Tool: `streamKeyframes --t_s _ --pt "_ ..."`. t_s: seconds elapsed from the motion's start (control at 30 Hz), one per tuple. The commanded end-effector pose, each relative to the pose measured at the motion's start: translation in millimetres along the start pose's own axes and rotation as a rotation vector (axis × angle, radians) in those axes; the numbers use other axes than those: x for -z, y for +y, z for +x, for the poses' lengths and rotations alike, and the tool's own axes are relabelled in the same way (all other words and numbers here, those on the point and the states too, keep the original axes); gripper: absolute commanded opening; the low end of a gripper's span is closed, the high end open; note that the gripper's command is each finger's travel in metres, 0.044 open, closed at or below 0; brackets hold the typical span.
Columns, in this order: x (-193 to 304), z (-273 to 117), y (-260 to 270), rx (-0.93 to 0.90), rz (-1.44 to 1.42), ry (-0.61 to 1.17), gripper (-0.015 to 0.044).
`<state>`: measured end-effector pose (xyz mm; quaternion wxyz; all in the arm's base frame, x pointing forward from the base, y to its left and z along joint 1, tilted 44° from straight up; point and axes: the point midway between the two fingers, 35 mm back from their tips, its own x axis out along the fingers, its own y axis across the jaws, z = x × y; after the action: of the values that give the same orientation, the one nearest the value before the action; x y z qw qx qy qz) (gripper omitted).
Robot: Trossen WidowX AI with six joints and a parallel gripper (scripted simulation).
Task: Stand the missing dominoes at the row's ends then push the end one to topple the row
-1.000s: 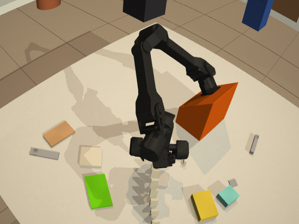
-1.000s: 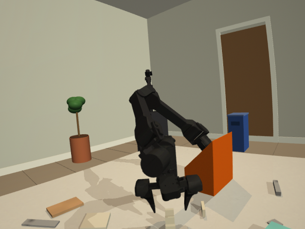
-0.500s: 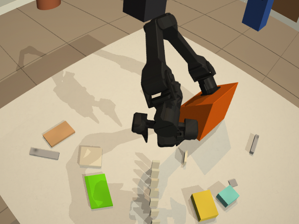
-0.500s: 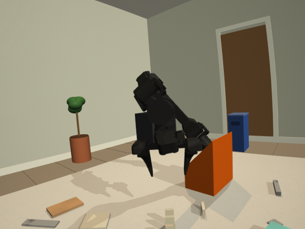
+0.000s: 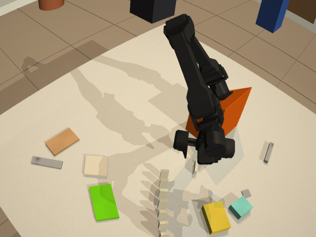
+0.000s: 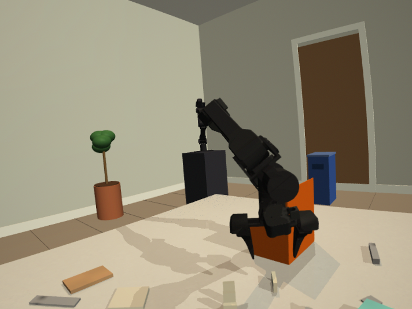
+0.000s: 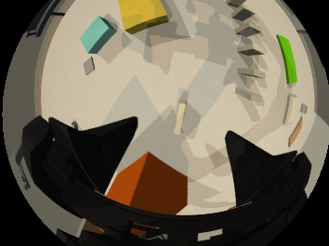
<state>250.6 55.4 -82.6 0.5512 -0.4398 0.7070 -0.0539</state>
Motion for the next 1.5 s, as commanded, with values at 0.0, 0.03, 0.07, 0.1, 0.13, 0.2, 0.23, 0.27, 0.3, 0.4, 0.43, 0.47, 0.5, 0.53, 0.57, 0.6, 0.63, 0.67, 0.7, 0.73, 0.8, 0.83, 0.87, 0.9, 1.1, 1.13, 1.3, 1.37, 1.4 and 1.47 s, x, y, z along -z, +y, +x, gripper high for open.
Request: streamKeyframes --t_s 0.0,0.03,0.07,0.1,0.13,0.2,0.23,0.27,0.3,0.4,0.43,0.47,0.5,0.53,0.57,0.6,0.63,0.67,0.7,0.73,0.8,0.83,0.87,0.9,1.1,1.13,1.3,1.37,1.4,1.47 --pt "1 14 1 -0.003 0.005 0.002 0.044" --pt "0 24 1 -0.003 0.005 0.001 0.044" --pt "0 33 1 -0.002 0.005 0.001 0.044" --pt "1 43 1 -0.002 0.005 0.002 0.044" --pt "1 53 1 -0.001 0.005 0.002 0.044" --pt "3 64 1 0.0 0.005 0.004 0.044" --pt "3 65 1 0.0 0.005 0.004 0.044" --pt "2 65 1 0.0 0.005 0.004 0.044" --pt "1 65 1 0.0 0.006 0.004 0.044" --pt "1 67 1 0.0 0.006 0.004 0.044" --pt "1 68 1 0.0 0.006 0.004 0.044" --pt "1 70 1 0.0 0.006 0.004 0.044" --pt "1 71 1 0.001 0.006 0.004 0.044" --pt "1 73 1 0.001 0.006 0.004 0.044" --pt "1 75 1 0.001 0.005 0.004 0.044" --pt "1 76 1 0.001 0.005 0.004 0.044" --pt "1 78 1 0.001 0.005 0.004 0.044" --pt "1 80 1 0.001 0.005 0.004 0.044" --pt "1 80 1 0.001 0.006 0.004 0.044" --pt "1 81 1 0.001 0.006 0.004 0.044" --pt "1 81 1 0.001 0.006 0.004 0.044" --pt "1 81 1 0.001 0.006 0.004 0.044" --pt "1 81 1 0.001 0.006 0.004 0.044" --pt "1 81 1 0.001 0.006 0.004 0.044" --pt "1 81 1 0.001 0.006 0.004 0.0282" --pt "1 81 1 0.001 0.006 0.004 0.0256" --pt "1 81 1 0.001 0.006 0.004 0.0125" --pt "1 81 1 0.001 0.006 0.004 0.0072" --pt "1 81 1 0.001 0.006 0.004 0.0046" --pt "1 81 1 0.001 0.006 0.004 0.0026"
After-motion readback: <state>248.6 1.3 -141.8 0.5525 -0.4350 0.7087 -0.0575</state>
